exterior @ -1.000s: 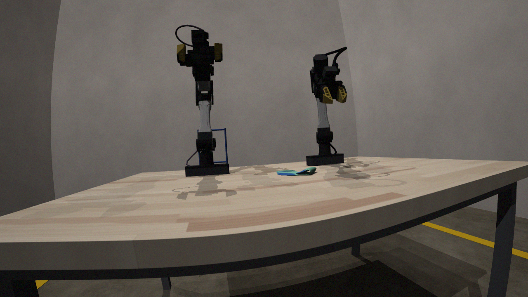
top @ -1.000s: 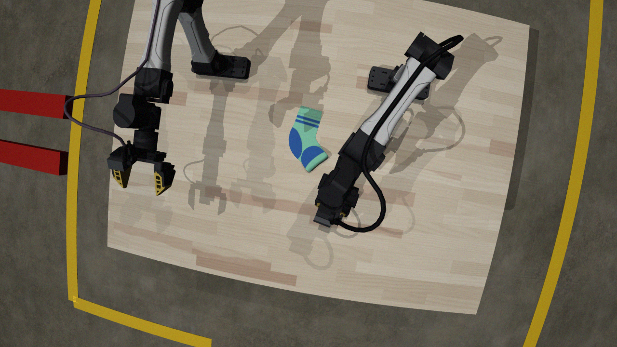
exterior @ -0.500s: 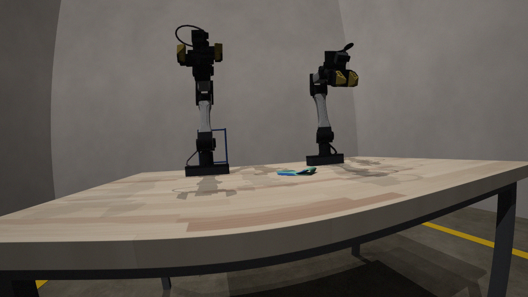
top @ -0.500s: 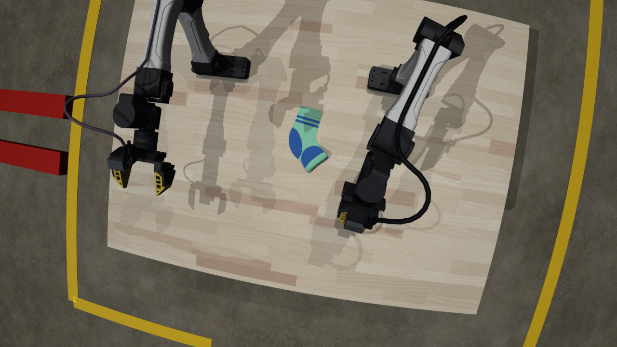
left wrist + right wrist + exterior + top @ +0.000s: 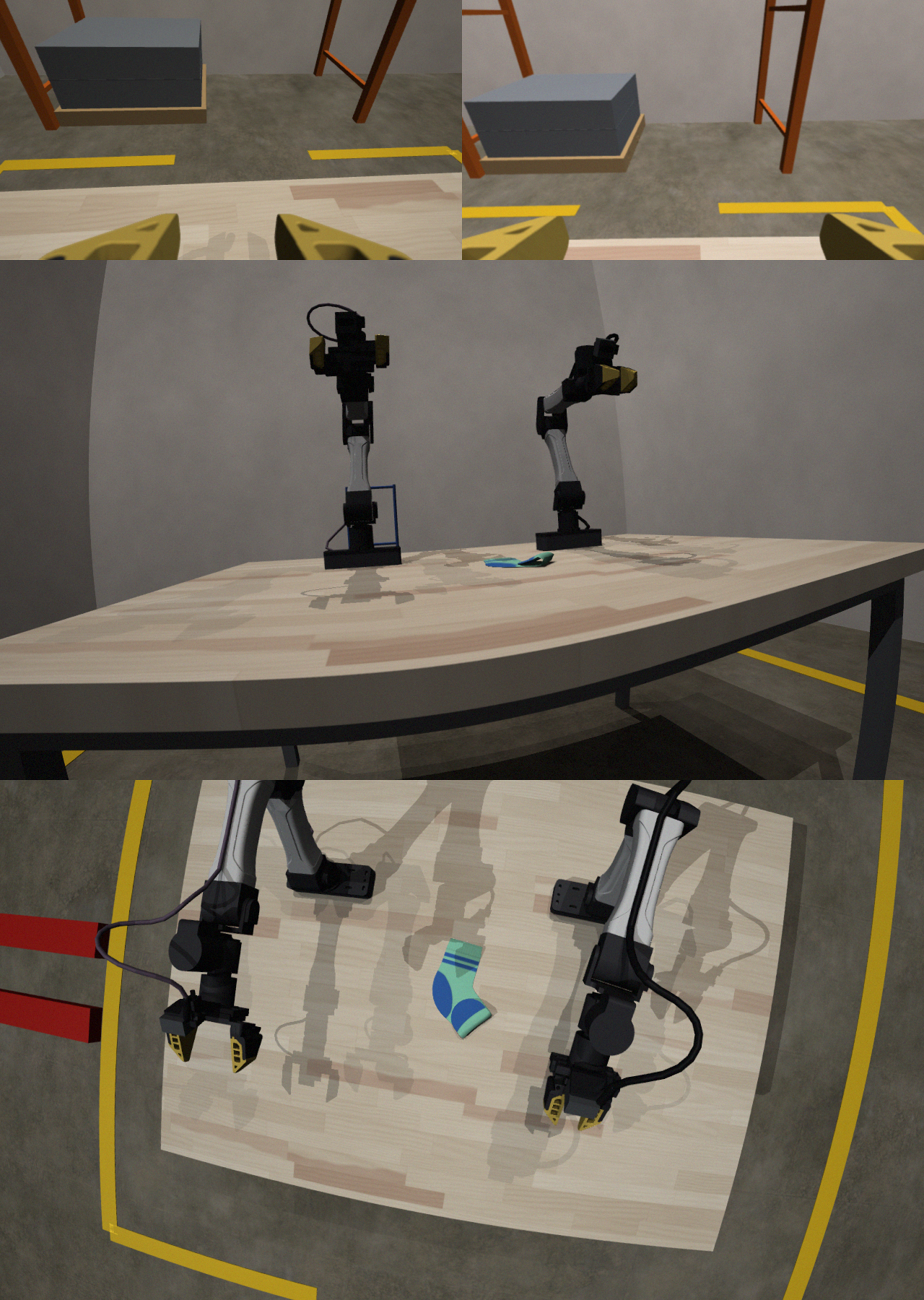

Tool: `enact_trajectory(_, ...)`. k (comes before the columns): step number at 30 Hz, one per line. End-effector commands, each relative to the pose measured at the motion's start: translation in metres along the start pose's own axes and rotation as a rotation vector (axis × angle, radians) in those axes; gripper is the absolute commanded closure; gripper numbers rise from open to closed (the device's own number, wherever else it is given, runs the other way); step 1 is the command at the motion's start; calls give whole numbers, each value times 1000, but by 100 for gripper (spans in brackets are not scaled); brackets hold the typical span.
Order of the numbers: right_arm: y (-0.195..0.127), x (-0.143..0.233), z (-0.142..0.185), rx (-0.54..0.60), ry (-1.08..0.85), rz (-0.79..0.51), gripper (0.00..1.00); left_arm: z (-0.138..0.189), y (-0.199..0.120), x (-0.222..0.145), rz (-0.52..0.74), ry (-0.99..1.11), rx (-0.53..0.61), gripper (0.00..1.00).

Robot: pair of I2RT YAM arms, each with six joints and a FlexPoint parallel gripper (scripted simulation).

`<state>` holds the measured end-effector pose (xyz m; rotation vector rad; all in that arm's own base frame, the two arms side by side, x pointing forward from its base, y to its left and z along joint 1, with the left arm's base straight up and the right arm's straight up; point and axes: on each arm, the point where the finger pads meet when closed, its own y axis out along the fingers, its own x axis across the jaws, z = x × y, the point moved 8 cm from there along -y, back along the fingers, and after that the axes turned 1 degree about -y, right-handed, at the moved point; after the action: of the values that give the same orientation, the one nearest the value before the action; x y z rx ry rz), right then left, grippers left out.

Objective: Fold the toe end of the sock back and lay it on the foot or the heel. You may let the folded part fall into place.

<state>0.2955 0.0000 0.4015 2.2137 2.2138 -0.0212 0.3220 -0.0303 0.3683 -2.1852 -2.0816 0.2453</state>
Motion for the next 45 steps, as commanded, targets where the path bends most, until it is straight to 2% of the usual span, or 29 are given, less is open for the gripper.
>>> enact_trajectory(1, -4, -1, -13, -34, -9, 5, 0, -24, -19, 10, 8, 13, -147, 61)
enact_trajectory(4, -6, -1, -17, -48, -10, 5, 0, -32, -31, 20, -9, 22, -210, 61)
enact_trajectory(6, -6, -1, -17, -48, -10, 5, 0, -32, -31, 20, -9, 22, -210, 61)
enact_trajectory(7, -2, 0, -2, -9, -6, 3, 0, -32, -30, 23, -15, 26, -216, 61)
enact_trajectory(9, -1, 0, 9, 28, -8, 4, 0, -31, -34, 27, -25, 27, -219, 61)
enact_trajectory(13, -3, 0, 5, 16, -8, 5, 0, -33, -37, 29, -41, 19, -224, 61)
enact_trajectory(15, -3, 0, 7, 19, -8, 4, 0, -51, -50, 28, -55, 10, -281, 61)
enact_trajectory(20, -3, 0, 7, 20, -8, 5, 0, -39, -34, 26, -46, 16, -231, 61)
enact_trajectory(26, -4, 0, 7, 20, -8, 5, 0, -40, -45, 26, -50, 21, -242, 61)
enact_trajectory(30, -4, 0, 7, 20, -8, 5, 0, -27, -32, 27, -47, 21, -184, 61)
enact_trajectory(40, -4, 0, 7, 20, -8, 5, 0, -24, -29, 26, -45, 22, -175, 61)
enact_trajectory(42, -4, 0, 7, 20, -8, 5, 0, -30, -41, 25, -43, 22, -209, 61)
enact_trajectory(45, -4, 0, 7, 20, -8, 5, 0, -31, -37, 26, -46, 23, -209, 61)
